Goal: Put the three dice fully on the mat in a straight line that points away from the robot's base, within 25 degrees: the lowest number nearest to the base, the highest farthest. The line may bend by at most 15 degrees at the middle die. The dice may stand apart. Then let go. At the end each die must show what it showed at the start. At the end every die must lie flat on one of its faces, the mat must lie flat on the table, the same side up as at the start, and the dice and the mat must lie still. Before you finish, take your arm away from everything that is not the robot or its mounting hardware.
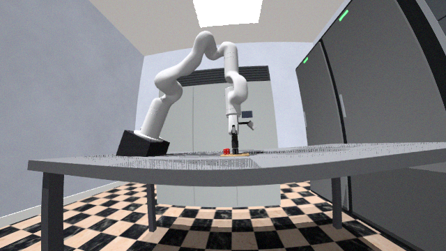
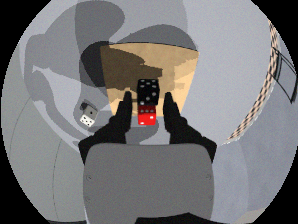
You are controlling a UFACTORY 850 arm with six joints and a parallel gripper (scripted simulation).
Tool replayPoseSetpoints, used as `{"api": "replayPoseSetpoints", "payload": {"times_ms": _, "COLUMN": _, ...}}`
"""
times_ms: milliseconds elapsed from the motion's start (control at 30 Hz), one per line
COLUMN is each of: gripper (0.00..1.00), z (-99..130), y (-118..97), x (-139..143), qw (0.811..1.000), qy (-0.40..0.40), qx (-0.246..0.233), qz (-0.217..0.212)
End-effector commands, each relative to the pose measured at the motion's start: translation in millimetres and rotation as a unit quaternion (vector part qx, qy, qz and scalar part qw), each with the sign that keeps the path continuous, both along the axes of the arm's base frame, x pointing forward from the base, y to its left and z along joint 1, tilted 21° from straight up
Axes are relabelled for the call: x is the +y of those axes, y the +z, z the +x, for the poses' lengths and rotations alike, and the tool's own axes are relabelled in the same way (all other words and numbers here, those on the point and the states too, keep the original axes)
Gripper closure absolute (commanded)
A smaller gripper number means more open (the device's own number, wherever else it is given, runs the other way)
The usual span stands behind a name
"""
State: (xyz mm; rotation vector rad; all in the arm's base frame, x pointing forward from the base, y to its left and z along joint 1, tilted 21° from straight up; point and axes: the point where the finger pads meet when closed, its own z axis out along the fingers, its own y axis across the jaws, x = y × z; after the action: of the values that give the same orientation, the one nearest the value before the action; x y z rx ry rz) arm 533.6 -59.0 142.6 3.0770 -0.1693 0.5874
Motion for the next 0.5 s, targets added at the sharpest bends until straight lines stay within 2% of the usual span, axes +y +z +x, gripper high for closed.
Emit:
{"api": "replayPoseSetpoints", "payload": {"times_ms": 0, "gripper": 0.53, "z": -0.8, "y": 4.6, "x": -0.1, "qw": 1.000, "qy": 0.002, "qx": 0.002, "qz": 0.005}}
{"api": "replayPoseSetpoints", "payload": {"times_ms": 467, "gripper": 0.53, "z": -4.1, "y": 13.0, "x": 0.0, "qw": 1.000, "qy": 0.002, "qx": 0.002, "qz": 0.005}}
